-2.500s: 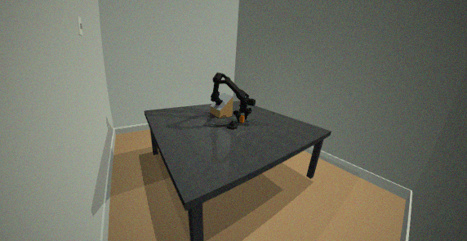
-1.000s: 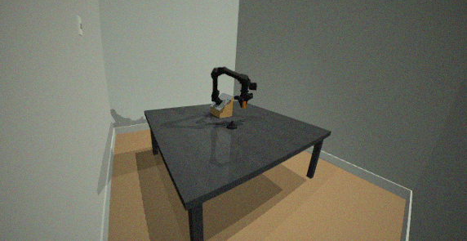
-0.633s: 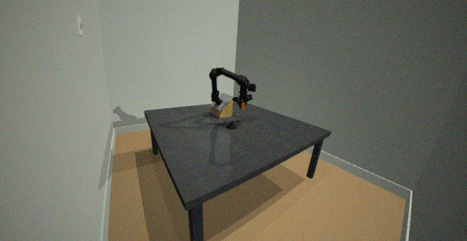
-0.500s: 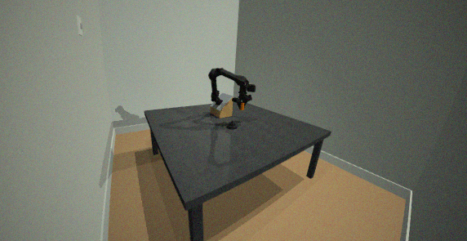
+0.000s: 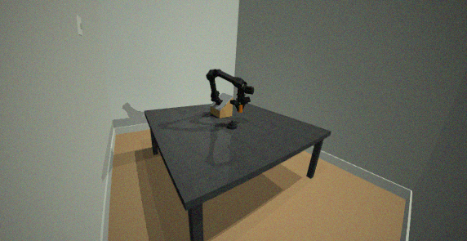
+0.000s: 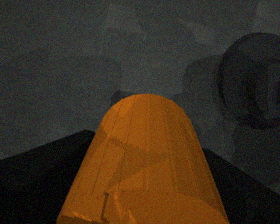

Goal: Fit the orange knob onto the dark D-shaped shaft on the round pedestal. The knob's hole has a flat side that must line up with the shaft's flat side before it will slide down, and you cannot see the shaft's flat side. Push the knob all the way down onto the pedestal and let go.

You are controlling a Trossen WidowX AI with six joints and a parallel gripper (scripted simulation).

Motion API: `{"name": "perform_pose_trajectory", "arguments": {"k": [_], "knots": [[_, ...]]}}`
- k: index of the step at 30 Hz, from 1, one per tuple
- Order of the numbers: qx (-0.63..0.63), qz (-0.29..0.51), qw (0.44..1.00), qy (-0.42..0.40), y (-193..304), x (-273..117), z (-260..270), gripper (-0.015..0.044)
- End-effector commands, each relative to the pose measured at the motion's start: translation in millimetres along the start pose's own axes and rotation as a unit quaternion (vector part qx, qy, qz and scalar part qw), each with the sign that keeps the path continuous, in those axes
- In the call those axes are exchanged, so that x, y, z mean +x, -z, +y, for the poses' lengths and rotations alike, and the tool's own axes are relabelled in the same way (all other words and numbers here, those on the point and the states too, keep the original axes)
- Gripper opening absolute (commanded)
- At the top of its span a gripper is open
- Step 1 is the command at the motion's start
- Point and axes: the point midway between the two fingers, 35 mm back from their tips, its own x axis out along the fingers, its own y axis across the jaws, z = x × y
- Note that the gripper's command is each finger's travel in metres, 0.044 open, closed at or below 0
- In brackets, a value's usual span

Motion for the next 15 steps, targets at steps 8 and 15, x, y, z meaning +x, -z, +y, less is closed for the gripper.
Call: {"name": "perform_pose_trajectory", "arguments": {"k": [8, 15], "knots": [[-0.007, -0.006, 1.0, 0.004, -11, 7, -30, 0.0], [-0.012, -0.007, 1.0, 0.009, -16, 12, -50, 0.0]]}}
